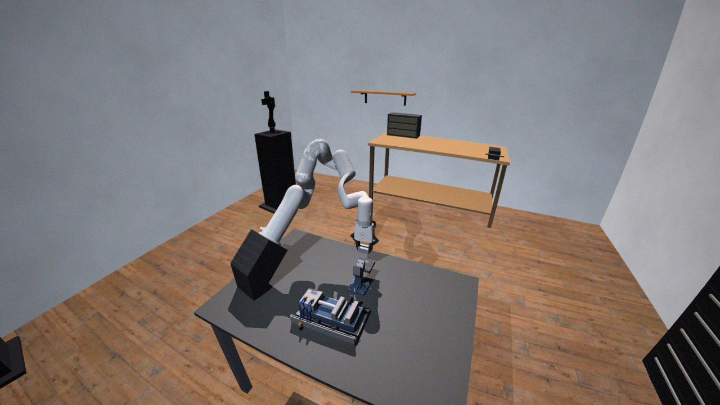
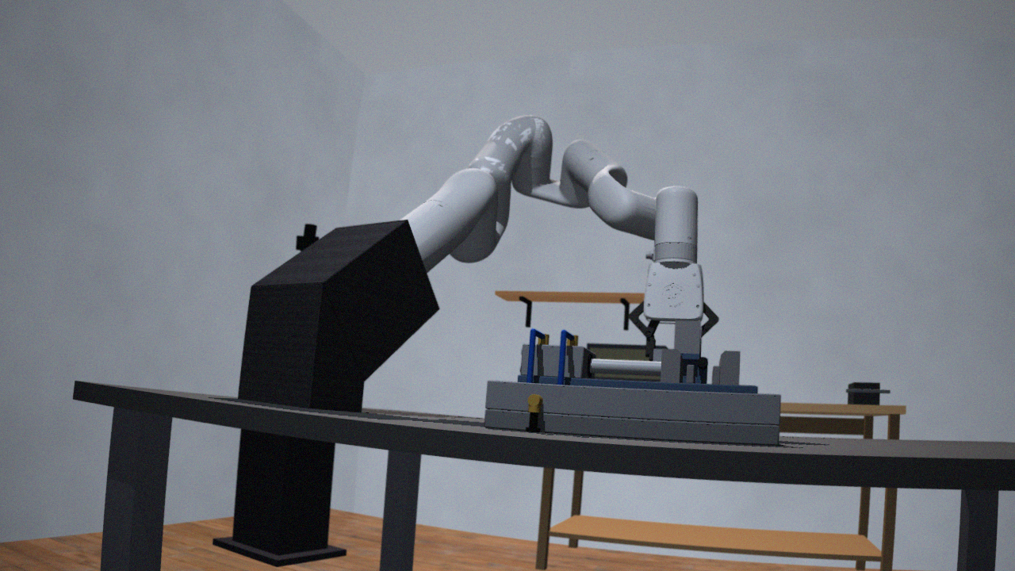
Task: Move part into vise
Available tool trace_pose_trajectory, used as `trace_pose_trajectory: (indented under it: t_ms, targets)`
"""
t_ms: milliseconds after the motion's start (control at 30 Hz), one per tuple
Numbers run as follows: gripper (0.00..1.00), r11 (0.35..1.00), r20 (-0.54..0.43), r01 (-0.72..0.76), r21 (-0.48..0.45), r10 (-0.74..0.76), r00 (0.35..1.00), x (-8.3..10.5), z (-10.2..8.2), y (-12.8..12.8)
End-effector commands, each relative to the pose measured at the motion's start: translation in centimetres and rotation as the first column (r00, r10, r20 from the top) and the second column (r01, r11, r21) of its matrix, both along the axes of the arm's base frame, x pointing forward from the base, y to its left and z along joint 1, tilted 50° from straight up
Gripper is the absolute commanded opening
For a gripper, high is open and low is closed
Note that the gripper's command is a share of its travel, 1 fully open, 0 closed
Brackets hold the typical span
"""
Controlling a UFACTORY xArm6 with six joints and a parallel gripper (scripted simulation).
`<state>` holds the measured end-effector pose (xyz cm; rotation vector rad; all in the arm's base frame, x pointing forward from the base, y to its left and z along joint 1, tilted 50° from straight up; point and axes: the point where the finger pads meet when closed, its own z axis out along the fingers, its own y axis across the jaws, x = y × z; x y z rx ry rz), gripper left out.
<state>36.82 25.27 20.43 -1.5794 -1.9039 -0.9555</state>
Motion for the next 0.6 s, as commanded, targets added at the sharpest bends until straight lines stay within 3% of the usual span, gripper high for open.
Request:
trace_pose_trajectory:
  t_ms: [0, 567]
  targets:
    - [0.0, 1.0, 0.001, -0.001, 0.002, 0.001, 1.0, -0.2, 2.0, -2.3]
    - [0.0, 1.0, 0.001, -0.001, 0.002, 0.001, 1.0, -0.6, 5.5, -6.5]
